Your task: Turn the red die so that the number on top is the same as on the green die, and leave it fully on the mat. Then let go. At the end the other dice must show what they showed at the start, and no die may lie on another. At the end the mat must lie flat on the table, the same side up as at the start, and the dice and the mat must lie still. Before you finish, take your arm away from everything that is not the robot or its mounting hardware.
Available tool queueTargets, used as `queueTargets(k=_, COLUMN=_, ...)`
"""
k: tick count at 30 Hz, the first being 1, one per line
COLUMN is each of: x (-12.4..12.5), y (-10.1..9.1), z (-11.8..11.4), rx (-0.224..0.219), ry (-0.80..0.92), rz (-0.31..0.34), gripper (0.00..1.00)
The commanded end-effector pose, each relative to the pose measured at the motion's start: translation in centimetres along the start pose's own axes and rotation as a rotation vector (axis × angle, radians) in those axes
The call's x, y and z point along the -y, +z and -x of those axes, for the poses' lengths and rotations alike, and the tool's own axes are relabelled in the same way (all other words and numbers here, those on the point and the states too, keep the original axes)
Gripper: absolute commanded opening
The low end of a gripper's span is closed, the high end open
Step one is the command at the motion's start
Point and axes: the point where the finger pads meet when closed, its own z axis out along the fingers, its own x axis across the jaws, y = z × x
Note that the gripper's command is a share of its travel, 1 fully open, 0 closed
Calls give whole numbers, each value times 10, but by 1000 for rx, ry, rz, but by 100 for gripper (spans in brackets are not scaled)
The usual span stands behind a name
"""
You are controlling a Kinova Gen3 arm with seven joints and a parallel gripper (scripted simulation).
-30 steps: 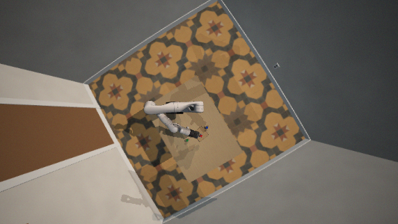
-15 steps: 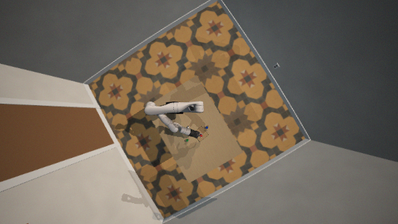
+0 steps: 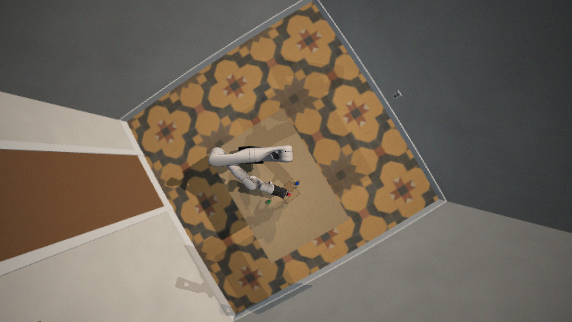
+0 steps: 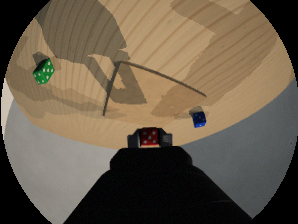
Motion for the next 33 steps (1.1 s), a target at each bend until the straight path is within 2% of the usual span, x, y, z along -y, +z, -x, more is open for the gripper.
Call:
queueTargets(k=1, x=4, y=3, z=-1, rx=-4, ry=4, rz=0, gripper=49)
queueTargets(k=12, x=12, y=7, z=-1, rx=-4, ry=4, rz=0, gripper=49)
queueTargets(k=33, x=14, y=8, z=-1, rx=-4, ry=4, rz=0, gripper=49)
